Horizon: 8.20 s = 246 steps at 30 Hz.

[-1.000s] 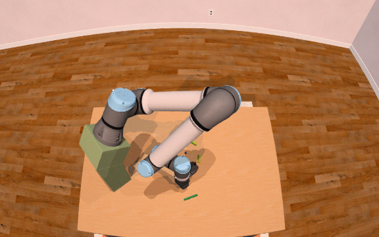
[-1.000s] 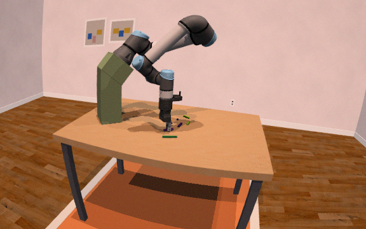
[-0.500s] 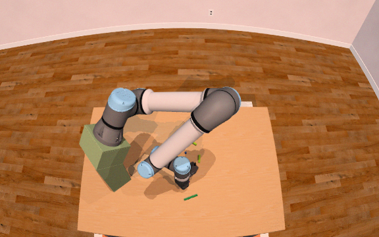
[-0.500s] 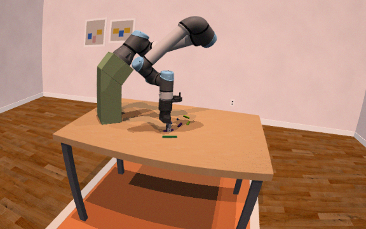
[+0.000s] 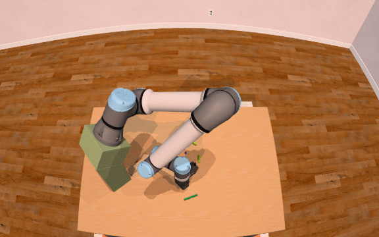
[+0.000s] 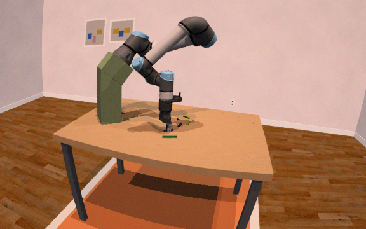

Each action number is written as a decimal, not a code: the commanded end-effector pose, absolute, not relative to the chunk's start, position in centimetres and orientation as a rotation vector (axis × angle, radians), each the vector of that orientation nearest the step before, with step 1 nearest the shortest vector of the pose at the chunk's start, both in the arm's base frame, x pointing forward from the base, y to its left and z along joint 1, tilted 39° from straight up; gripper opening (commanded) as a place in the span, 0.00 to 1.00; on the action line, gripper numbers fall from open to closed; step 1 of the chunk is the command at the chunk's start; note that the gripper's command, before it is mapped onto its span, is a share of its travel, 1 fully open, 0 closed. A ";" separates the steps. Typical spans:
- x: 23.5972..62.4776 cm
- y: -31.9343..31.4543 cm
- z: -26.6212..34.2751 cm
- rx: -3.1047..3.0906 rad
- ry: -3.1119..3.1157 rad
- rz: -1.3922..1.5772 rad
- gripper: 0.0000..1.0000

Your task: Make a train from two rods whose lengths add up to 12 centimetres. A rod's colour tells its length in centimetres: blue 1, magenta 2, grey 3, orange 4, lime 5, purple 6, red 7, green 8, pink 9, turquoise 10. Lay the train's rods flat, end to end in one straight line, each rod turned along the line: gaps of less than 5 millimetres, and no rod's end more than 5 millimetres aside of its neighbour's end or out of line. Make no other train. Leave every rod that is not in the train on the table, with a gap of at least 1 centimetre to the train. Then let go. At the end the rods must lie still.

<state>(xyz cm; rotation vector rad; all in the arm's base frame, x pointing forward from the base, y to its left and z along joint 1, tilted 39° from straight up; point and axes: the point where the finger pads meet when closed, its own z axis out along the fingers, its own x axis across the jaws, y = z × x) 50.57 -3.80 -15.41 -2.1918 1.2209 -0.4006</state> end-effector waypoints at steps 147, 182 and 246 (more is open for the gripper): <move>50.8 3.1 -3.4 -2.594 0.317 -0.696 0.54; 51.0 3.2 -3.5 -2.594 0.316 -0.697 0.54; 53.5 4.9 -7.4 -2.594 0.317 -0.697 0.54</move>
